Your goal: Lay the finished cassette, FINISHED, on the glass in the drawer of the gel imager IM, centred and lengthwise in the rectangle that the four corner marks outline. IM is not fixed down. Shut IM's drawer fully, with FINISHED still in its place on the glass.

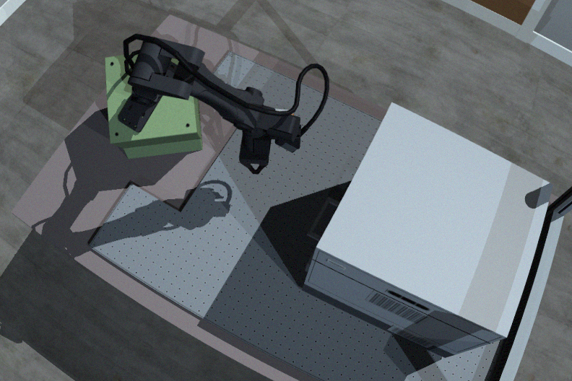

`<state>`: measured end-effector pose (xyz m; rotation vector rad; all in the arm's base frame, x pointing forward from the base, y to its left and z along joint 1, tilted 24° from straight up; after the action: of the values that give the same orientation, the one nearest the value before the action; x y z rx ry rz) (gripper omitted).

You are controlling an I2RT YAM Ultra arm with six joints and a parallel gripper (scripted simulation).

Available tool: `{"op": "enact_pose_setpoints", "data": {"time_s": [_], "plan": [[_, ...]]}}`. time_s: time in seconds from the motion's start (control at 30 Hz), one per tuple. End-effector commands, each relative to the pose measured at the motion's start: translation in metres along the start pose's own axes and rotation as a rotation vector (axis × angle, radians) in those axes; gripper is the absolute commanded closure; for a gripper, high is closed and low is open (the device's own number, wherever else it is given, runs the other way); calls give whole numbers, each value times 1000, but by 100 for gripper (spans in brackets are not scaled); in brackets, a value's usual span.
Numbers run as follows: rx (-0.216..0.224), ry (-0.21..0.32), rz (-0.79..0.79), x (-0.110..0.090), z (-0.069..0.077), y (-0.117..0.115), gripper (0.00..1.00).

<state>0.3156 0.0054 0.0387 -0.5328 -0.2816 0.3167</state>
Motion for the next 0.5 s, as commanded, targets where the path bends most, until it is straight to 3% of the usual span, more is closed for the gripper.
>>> {"op": "enact_pose_setpoints", "data": {"time_s": [0.0,0.4,0.47], "plan": [[-66,-116,111,22,-9,-8,65],[-194,-277,454,60,-46,-15,65],[-194,-277,454,60,-46,-15,65]]}}
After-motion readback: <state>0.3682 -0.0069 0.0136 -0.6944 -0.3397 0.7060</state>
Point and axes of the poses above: the point where the finger pads meet when closed, its own z axis back along the fingers, its own y axis across the jaws, x = y × z, the point moved 5 cm from there along z, back along the fingers, and after that the axes turned 5 degrees about -z, right-handed, at the moved point
